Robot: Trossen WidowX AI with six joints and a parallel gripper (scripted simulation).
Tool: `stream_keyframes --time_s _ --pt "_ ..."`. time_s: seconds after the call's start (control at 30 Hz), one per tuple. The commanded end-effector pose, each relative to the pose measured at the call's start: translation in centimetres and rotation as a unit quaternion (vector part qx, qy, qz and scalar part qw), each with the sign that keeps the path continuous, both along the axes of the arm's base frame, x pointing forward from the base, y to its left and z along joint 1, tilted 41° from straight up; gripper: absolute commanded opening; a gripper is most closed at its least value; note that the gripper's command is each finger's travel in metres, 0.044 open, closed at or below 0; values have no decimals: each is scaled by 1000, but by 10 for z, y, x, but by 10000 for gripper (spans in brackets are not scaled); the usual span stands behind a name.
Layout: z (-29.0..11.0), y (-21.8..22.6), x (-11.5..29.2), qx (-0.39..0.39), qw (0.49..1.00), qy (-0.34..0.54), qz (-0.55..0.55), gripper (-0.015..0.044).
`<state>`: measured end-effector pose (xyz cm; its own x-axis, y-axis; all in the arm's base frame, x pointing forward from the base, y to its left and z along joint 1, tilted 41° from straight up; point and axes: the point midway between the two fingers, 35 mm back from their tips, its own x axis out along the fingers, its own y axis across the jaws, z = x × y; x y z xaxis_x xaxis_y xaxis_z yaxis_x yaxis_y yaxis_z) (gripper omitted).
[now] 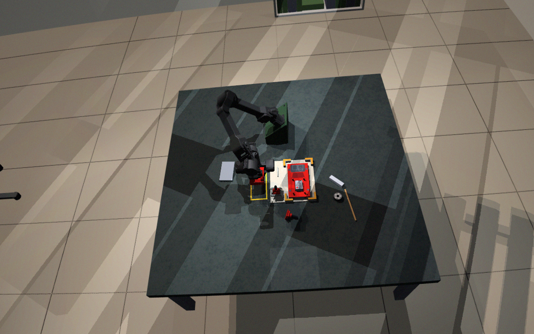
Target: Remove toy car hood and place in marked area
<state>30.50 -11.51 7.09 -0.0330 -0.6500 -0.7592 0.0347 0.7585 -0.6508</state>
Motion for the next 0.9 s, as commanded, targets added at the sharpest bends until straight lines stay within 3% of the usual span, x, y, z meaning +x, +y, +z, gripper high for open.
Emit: stream_keyframes --time_s 0.0,0.87 --pt "-2 -3 -1 -1 1000 2 0 0" --pt "-15 -15 -1 -2 1000 2 0 0"
